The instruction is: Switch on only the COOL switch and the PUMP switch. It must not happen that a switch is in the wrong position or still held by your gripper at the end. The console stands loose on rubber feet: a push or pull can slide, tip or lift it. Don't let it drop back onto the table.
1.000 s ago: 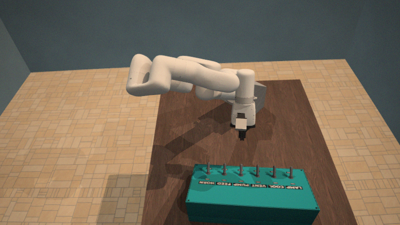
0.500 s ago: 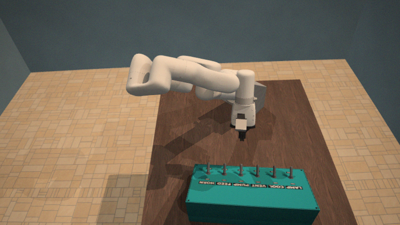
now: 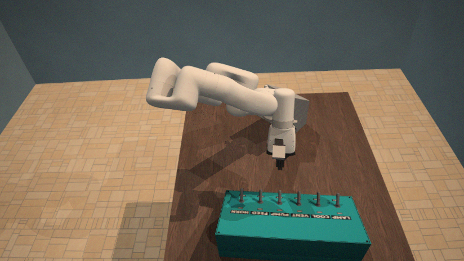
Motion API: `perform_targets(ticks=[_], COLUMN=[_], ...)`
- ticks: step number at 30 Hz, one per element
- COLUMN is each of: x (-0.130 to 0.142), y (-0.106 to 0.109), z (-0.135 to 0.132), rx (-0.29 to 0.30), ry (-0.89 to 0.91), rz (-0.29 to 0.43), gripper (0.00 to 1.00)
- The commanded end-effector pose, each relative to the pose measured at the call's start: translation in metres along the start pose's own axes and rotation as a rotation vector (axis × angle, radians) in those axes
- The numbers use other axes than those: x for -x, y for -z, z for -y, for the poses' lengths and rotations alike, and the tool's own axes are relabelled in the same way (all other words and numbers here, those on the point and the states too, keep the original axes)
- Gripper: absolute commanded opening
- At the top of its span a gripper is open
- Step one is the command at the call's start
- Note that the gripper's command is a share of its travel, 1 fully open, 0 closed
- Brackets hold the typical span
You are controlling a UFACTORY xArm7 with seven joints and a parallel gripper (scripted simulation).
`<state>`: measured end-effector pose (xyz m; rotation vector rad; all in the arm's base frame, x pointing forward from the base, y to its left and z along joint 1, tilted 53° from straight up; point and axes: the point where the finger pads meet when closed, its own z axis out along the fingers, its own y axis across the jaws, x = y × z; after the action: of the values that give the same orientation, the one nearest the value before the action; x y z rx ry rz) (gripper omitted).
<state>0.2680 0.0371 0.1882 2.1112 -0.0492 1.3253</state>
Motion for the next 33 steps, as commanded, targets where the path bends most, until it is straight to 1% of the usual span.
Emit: perform_targets(ticks=[1, 16, 18, 26, 33], x=[-0.002, -0.002, -0.002, -0.002, -0.002], y=[-0.010, -0.057, -0.057, -0.077, -0.085], z=[0.002, 0.003, 0.003, 0.003, 0.003], rx=[-0.002, -0.002, -0.002, -0.002, -0.002], ry=[-0.002, -0.002, -0.002, -0.002, -0.002], rz=[-0.002, -0.002, -0.002, -0.002, -0.002], gripper=[0.00, 0.00, 0.00, 0.00, 0.00])
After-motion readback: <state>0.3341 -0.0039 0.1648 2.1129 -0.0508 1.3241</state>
